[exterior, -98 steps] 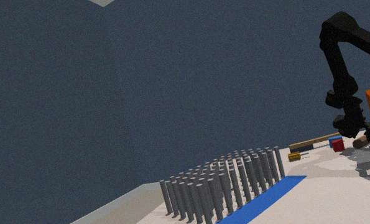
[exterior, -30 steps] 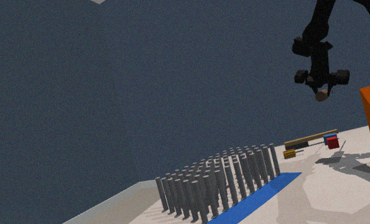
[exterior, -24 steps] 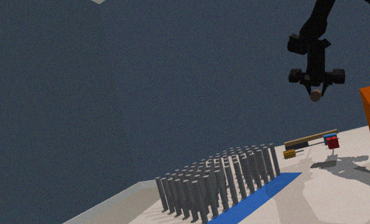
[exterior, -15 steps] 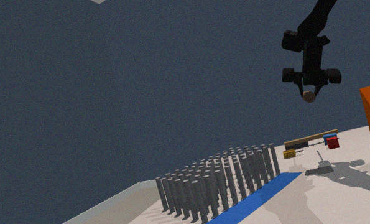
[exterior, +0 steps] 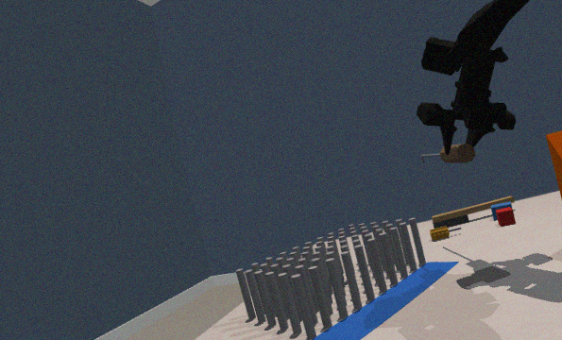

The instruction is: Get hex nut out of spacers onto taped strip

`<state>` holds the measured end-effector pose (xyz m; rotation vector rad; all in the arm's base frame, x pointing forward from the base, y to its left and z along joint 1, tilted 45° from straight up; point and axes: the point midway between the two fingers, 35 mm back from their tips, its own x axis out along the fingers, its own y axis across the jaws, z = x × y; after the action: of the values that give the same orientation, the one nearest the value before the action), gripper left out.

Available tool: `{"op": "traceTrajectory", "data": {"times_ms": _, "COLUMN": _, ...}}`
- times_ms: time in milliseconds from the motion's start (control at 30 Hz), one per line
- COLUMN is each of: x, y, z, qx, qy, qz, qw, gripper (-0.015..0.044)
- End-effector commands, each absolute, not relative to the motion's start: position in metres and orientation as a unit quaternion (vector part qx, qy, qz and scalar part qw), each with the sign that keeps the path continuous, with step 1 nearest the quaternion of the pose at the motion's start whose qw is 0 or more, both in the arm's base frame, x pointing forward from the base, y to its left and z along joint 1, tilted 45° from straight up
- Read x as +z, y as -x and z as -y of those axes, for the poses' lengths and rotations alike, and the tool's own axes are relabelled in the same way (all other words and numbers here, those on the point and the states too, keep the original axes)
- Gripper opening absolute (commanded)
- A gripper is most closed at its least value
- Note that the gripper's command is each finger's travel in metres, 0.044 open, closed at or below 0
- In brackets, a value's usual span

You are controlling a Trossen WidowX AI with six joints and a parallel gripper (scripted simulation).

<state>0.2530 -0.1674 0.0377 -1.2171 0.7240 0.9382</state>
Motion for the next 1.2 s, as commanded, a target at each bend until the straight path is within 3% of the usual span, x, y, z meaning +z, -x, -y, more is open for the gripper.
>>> {"op": "traceTrajectory", "data": {"times_ms": 0, "x": 0.054, "y": -0.260, "z": 0.148, "qx": 0.420, "qy": 0.567, "qz": -0.278, "qw": 0.652, "gripper": 0.0000}}
{"op": "traceTrajectory", "data": {"times_ms": 800, "x": 0.127, "y": -0.260, "z": 0.026, "qx": 0.441, "qy": 0.687, "qz": -0.020, "qw": 0.578, "gripper": 0.0000}}
{"op": "traceTrajectory", "data": {"times_ms": 1167, "x": 0.115, "y": -0.267, "z": 0.015, "qx": 0.446, "qy": 0.690, "qz": -0.016, "qw": 0.570, "gripper": 0.0000}}
